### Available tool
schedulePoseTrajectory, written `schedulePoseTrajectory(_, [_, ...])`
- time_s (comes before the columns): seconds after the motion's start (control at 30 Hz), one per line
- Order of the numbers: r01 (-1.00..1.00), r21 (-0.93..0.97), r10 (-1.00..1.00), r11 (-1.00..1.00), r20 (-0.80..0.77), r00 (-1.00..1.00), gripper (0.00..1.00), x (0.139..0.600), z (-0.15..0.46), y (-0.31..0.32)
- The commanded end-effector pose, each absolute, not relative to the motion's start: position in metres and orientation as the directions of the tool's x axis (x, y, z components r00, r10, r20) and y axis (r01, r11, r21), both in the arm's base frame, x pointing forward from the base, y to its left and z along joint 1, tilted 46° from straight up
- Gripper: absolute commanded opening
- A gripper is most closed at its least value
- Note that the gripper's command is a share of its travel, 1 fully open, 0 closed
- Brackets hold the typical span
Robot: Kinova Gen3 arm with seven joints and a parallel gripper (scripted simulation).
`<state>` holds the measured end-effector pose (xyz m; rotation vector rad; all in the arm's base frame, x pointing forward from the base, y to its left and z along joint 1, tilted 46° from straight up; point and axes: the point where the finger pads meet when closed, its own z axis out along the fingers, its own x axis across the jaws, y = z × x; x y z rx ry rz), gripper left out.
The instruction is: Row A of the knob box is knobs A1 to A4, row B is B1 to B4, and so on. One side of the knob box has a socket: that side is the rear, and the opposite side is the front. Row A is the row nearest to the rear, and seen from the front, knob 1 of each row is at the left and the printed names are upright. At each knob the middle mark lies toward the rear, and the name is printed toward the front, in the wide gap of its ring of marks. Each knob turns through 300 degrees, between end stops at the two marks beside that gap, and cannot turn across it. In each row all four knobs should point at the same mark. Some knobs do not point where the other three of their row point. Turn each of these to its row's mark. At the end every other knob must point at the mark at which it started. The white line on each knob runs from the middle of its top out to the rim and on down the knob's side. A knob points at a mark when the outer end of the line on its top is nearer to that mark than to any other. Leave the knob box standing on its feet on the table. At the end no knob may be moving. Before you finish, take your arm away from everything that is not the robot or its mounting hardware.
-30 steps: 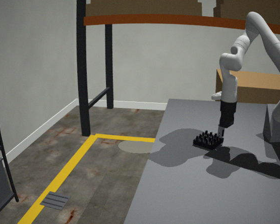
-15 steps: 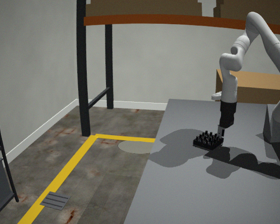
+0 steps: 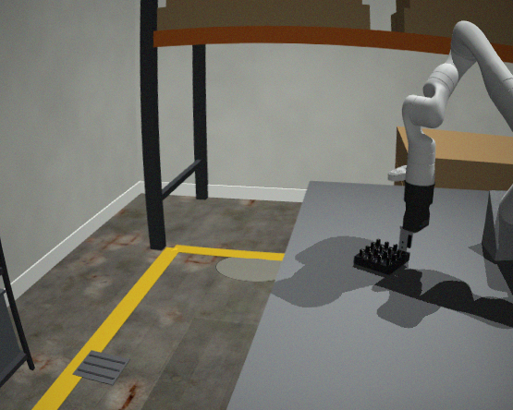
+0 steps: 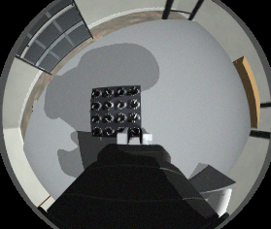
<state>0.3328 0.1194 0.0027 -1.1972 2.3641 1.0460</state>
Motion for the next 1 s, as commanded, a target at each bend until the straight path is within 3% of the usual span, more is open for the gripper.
schedulePoseTrajectory(0.0, [-0.788, 0.471, -0.574, 0.397, -0.542, -0.614, 0.46, 0.335, 0.007, 0.113])
schedulePoseTrajectory(0.97, [-0.787, 0.471, -0.574, 0.398, -0.542, -0.614, 0.46, 0.337, 0.024, 0.095])
